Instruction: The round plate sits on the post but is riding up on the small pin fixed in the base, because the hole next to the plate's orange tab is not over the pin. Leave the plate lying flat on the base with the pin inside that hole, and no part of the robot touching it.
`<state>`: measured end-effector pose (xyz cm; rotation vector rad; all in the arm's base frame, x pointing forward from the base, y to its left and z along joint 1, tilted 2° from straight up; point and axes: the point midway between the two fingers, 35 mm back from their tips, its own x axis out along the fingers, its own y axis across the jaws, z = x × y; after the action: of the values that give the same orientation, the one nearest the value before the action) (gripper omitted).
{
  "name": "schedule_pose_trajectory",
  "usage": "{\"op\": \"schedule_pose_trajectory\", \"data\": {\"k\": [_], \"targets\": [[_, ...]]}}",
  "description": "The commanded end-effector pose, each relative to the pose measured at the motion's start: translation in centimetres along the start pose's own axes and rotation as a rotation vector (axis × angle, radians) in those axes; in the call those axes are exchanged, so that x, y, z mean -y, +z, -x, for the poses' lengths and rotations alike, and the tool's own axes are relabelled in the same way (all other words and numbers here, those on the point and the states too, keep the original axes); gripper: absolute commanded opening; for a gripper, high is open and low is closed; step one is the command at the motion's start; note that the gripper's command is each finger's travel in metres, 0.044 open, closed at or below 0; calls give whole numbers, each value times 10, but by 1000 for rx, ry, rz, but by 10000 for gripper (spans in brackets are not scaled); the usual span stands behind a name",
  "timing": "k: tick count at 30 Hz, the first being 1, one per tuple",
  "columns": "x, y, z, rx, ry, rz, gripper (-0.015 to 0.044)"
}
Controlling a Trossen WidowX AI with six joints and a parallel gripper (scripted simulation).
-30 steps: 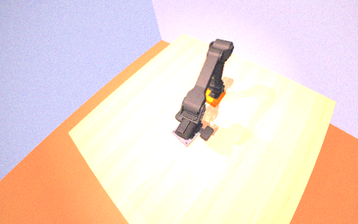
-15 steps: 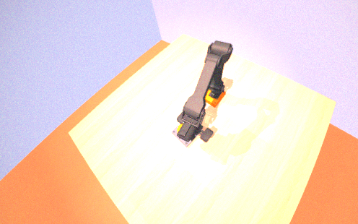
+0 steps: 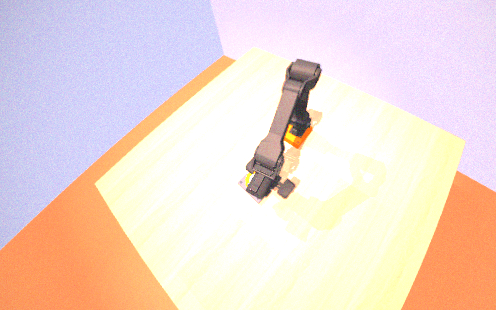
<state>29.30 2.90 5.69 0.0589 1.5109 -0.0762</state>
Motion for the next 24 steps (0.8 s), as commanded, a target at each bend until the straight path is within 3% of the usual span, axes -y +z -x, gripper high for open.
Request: {"op": "schedule_pose_trajectory", "data": {"k": [1, 24], "targets": [[-4, 7, 0, 4, 7, -5, 0], [-2, 36, 1, 7, 7, -5, 0]]}}
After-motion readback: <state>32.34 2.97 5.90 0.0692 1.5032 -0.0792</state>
